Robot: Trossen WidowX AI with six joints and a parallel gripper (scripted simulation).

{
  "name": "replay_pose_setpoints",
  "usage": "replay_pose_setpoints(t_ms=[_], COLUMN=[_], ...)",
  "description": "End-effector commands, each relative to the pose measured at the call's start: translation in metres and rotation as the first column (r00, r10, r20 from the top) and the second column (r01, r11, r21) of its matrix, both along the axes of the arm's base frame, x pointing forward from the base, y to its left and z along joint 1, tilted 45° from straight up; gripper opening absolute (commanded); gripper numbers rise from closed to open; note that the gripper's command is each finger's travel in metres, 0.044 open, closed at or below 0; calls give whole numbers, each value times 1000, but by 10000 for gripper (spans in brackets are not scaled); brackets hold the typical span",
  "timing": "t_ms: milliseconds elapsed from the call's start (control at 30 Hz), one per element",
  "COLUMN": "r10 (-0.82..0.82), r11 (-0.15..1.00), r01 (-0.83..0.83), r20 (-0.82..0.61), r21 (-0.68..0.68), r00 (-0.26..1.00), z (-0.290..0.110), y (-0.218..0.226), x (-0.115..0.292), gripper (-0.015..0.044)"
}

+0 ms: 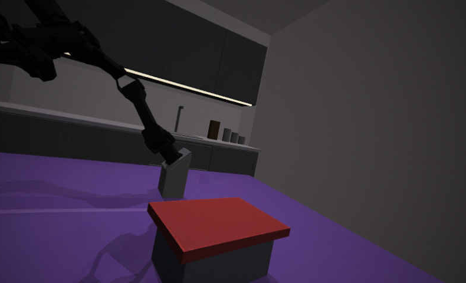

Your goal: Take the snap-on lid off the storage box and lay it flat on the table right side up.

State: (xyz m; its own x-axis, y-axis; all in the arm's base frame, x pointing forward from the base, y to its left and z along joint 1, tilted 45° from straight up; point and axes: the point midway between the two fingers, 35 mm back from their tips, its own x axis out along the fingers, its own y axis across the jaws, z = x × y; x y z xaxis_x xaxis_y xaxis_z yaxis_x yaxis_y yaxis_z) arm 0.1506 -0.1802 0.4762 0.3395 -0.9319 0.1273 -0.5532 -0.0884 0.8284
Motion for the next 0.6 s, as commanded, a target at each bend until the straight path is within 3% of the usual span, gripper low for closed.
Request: replay_pose_setpoints(t_ms=[0,267,333,567], r10=[69,259,271,334], r11=[998,958,952,863], r01=[-68,-284,-303,-498], r20=[-149,-548,-579,-838], r21=[11,41,44,87], r00=[986,795,769,432], z=[-33,-136,-146,-247], y=[2,41,45,104], x=[40,131,137,175], gripper=[235,235,235,235])
